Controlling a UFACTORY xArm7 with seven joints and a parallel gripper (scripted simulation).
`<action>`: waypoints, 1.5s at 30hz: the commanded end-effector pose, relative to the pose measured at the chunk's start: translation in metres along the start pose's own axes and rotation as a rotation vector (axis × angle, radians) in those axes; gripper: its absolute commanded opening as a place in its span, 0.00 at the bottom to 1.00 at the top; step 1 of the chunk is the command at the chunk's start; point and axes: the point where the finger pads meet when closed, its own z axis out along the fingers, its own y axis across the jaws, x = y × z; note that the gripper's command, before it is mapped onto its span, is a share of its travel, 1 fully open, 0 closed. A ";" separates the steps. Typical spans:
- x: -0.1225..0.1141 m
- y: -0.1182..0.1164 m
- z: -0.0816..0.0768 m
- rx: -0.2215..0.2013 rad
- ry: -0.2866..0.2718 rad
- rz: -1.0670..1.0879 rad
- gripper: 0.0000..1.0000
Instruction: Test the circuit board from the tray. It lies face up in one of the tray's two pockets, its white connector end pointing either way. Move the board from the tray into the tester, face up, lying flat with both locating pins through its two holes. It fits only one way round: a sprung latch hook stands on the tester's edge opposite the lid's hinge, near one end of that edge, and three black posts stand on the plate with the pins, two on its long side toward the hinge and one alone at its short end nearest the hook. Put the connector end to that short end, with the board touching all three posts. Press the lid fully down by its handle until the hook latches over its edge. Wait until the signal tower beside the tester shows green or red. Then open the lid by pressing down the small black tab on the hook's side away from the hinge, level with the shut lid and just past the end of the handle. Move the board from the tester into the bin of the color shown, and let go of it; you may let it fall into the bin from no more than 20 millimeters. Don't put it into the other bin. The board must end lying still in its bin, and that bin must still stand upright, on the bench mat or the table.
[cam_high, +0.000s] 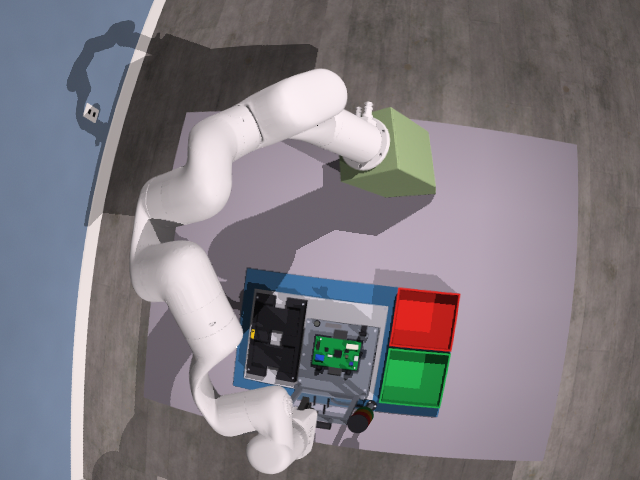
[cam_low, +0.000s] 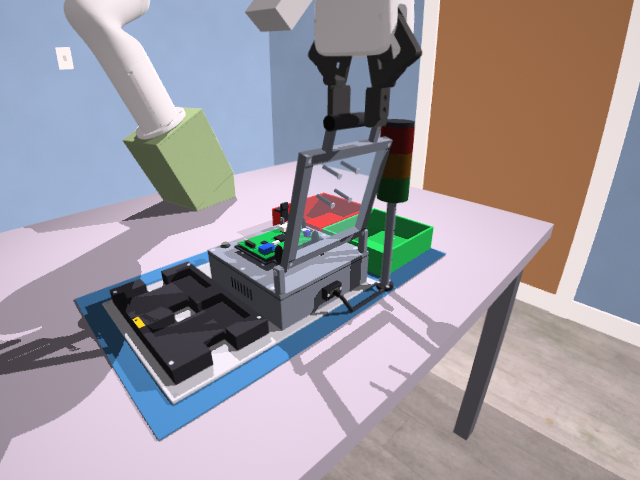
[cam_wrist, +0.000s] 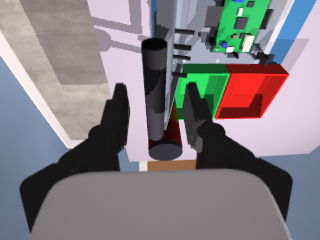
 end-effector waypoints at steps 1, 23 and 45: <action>-0.001 -0.002 0.005 0.007 -0.002 0.000 0.51; -0.001 -0.002 0.005 0.007 -0.002 0.000 0.00; -0.001 -0.002 0.005 0.007 -0.002 0.000 0.00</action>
